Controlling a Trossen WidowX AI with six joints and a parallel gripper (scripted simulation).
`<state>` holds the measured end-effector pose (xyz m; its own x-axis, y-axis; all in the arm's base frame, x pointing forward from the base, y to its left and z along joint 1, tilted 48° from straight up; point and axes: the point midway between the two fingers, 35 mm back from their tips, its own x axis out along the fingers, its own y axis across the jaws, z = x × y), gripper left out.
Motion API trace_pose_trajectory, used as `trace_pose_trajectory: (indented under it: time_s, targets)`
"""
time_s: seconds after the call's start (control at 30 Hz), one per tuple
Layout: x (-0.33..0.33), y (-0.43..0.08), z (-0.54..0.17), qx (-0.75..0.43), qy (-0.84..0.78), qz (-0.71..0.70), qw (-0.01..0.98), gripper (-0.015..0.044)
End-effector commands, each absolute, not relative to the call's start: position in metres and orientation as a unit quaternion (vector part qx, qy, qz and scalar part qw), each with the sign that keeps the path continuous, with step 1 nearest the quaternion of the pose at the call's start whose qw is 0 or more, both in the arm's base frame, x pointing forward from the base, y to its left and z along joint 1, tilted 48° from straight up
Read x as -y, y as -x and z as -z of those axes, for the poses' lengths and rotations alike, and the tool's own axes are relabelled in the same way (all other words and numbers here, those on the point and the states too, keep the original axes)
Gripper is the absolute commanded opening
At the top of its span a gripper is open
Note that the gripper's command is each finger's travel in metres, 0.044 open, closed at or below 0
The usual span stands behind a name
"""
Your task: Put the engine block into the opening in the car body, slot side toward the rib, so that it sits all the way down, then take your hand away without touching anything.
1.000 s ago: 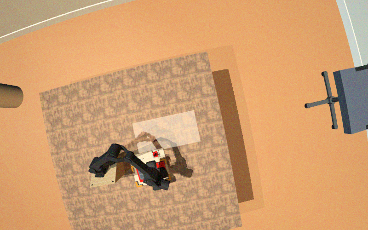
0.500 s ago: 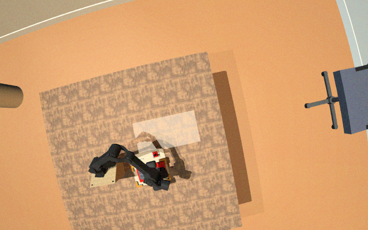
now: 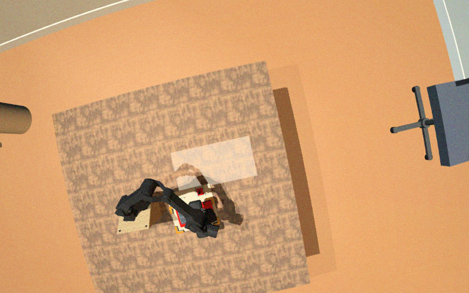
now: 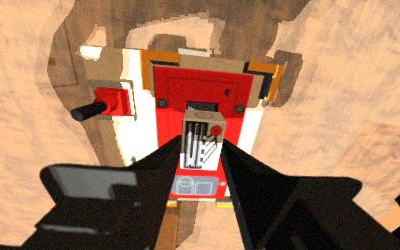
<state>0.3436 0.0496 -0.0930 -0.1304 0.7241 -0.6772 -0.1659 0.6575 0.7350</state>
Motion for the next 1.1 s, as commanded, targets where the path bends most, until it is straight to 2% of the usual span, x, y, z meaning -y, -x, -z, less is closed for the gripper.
trace_pose_trajectory:
  time_s: [0.0,0.6,1.07]
  targets:
    - [-0.0489,-0.3451,0.0927,-0.664,-0.214,-0.351,0.624,0.0158]
    - [-0.0489,-0.3451,0.0927,-0.663,-0.212,-0.353,0.625,0.0158]
    - [-0.0501,-0.3445,0.0936,-0.633,-0.162,-0.404,0.640,0.0158]
